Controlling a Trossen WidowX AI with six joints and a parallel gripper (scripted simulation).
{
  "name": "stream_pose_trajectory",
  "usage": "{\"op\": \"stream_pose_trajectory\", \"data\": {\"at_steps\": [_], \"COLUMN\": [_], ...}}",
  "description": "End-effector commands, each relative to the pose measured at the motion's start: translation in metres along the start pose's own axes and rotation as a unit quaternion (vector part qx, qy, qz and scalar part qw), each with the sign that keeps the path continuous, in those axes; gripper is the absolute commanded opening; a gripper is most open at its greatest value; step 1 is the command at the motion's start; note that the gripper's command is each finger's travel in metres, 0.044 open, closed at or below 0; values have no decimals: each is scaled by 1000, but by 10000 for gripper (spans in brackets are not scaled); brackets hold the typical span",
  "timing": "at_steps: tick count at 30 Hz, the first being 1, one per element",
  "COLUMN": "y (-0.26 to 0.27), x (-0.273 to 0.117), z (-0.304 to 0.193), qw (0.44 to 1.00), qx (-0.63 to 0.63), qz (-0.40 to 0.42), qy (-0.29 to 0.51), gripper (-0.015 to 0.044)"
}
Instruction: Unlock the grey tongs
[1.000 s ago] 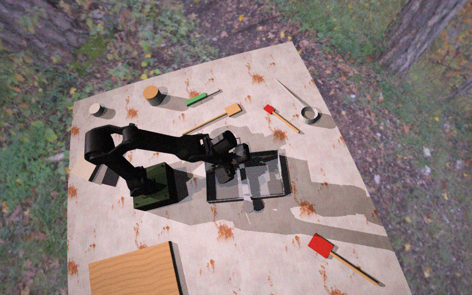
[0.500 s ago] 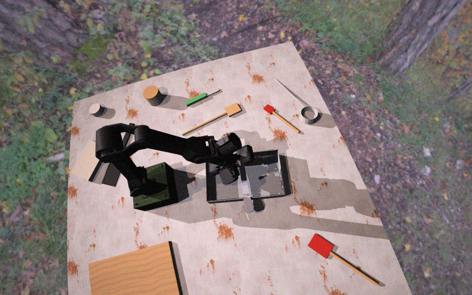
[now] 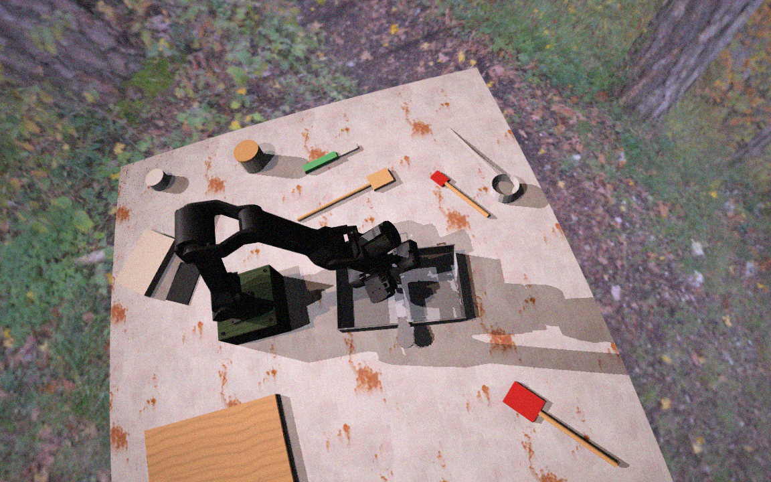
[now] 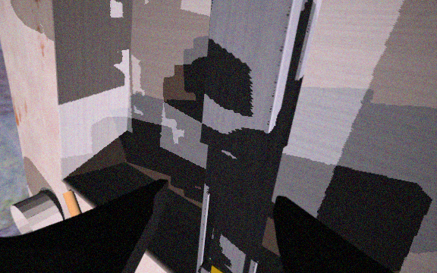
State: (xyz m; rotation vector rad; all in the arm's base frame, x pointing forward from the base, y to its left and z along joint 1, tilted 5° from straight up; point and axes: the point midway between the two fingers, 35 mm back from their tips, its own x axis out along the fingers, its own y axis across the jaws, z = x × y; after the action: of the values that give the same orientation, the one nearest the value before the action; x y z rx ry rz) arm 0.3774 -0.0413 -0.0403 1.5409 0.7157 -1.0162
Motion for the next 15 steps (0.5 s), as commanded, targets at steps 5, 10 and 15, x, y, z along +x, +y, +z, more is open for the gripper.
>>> {"op": "stream_pose_trajectory", "data": {"at_steps": [5, 10, 15], "y": [-3, -3, -2], "x": [15, 17, 14], "z": [0, 0, 0], "qw": [1000, 1000, 1000], "qx": [-2, -2, 0], "qz": [-3, -3, -1], "qy": [1, 1, 0], "gripper": [260, 260, 129]}}
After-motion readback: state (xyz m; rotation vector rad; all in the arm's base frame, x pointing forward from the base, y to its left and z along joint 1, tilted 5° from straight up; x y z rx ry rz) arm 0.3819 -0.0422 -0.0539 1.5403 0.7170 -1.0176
